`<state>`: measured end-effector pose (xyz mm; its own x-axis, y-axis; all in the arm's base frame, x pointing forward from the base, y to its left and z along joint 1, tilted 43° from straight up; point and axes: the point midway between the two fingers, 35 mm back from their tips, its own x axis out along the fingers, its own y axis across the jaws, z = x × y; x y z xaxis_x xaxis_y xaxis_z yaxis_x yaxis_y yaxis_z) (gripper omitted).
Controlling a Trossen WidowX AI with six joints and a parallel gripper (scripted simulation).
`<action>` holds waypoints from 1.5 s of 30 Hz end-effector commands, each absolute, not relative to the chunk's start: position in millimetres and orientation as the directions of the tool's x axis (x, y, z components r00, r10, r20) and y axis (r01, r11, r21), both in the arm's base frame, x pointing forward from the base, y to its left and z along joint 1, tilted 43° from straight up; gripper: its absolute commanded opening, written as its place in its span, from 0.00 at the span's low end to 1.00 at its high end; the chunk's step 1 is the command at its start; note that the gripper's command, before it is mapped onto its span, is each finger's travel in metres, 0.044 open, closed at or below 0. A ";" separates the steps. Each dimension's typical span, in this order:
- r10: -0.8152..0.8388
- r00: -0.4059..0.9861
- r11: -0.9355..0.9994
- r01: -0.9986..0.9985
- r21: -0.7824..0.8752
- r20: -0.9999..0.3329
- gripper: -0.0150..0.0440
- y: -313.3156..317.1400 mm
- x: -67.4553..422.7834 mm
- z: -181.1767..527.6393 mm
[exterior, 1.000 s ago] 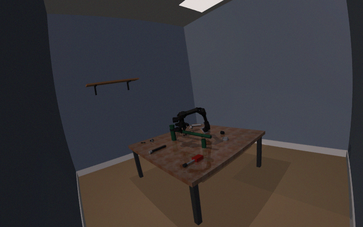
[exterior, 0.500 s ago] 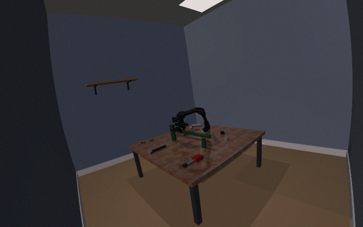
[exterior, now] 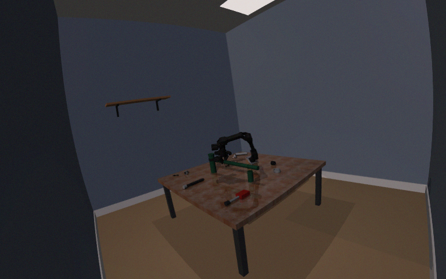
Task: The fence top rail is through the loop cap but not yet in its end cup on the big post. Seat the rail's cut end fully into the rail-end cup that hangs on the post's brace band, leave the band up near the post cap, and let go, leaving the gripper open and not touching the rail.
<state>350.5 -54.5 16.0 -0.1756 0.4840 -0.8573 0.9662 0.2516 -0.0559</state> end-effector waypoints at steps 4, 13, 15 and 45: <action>0.484 -0.175 0.251 0.966 -0.056 -0.858 0.70 -54.4 350.6 17.5; 0.484 -0.176 0.252 0.966 -0.057 -0.857 1.00 -51.4 349.3 67.2; 0.484 -0.176 0.252 0.966 -0.057 -0.857 1.00 -51.0 348.9 72.2; 0.478 -0.130 0.196 0.980 -0.039 -0.869 1.00 -72.6 353.2 104.1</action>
<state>353.9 -72.5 104.1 -0.1249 0.4801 -0.8683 0.9796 0.1984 -0.0312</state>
